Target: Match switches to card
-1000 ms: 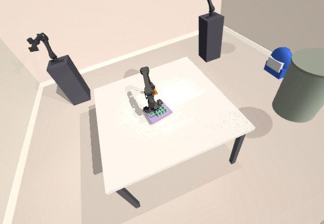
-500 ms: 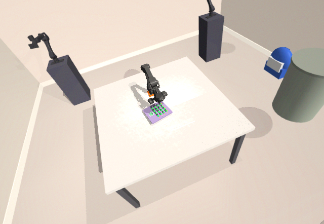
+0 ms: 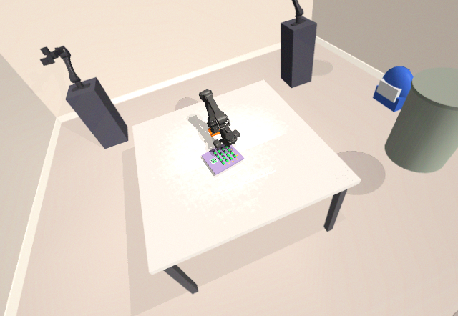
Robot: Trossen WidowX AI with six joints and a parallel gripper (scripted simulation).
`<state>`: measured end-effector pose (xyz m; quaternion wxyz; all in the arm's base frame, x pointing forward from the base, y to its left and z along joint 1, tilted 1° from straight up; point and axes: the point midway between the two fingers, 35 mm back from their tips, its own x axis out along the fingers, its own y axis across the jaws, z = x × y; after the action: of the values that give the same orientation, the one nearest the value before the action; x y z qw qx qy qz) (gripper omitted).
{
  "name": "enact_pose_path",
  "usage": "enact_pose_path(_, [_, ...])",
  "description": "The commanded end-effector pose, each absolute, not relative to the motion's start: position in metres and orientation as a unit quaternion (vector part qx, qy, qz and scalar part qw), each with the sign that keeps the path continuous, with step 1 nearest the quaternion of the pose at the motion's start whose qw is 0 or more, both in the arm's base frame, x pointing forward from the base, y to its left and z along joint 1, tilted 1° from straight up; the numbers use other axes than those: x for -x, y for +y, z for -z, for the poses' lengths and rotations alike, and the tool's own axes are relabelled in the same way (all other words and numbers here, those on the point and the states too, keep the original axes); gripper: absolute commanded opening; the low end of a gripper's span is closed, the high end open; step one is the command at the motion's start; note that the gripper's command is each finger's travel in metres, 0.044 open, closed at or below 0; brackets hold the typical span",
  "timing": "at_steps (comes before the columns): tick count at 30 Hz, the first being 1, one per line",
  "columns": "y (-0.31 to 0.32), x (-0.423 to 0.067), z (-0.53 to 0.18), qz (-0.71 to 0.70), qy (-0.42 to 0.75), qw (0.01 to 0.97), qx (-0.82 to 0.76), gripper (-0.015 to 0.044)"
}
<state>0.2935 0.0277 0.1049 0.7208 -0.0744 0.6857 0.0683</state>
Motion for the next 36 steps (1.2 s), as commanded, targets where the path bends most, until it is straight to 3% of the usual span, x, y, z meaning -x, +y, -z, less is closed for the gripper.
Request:
enact_pose_path(1, [0.027, -0.293, -0.096, -0.066, 0.688, 0.719, 0.074, 0.0])
enact_pose_path(36, [0.027, -0.294, -0.082, -0.066, 0.688, 0.719, 0.074, 0.0])
